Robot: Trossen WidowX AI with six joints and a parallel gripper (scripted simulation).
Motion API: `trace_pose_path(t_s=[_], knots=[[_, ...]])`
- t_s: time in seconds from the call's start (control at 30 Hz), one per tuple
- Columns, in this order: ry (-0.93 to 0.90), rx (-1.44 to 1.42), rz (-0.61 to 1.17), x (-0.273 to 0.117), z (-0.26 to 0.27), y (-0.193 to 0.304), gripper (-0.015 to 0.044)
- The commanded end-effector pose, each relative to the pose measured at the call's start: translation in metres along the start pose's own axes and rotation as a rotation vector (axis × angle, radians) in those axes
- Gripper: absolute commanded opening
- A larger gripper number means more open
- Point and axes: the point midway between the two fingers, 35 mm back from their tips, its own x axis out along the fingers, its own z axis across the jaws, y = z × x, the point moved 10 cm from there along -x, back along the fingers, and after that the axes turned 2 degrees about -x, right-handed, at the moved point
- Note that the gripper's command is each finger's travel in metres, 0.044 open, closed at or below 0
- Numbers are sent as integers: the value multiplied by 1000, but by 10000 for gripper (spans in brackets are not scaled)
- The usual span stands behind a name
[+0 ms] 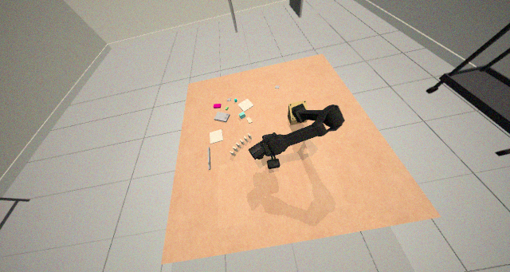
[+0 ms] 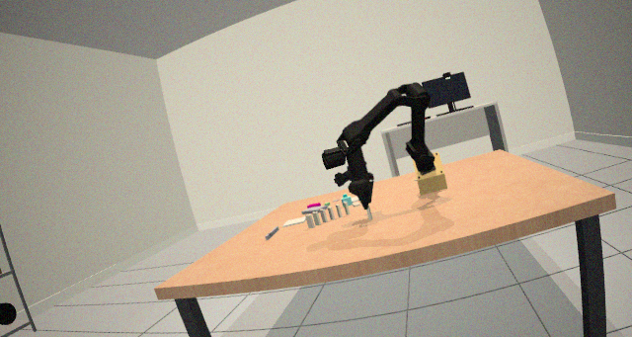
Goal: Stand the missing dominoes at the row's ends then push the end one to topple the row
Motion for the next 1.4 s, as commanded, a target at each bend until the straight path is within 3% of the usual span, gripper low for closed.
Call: trace_pose_path(t_s=[0.0, 0.4, 0.83, 1.17, 1.37], knots=[[1, 7, -7, 8, -1, -1, 440], [0, 7, -7, 23, -1, -1, 440], [0, 7, -7, 23, -1, -1, 107], [1, 7, -7, 20, -1, -1, 107], [22, 3, -2, -60, -3, -9, 107]])
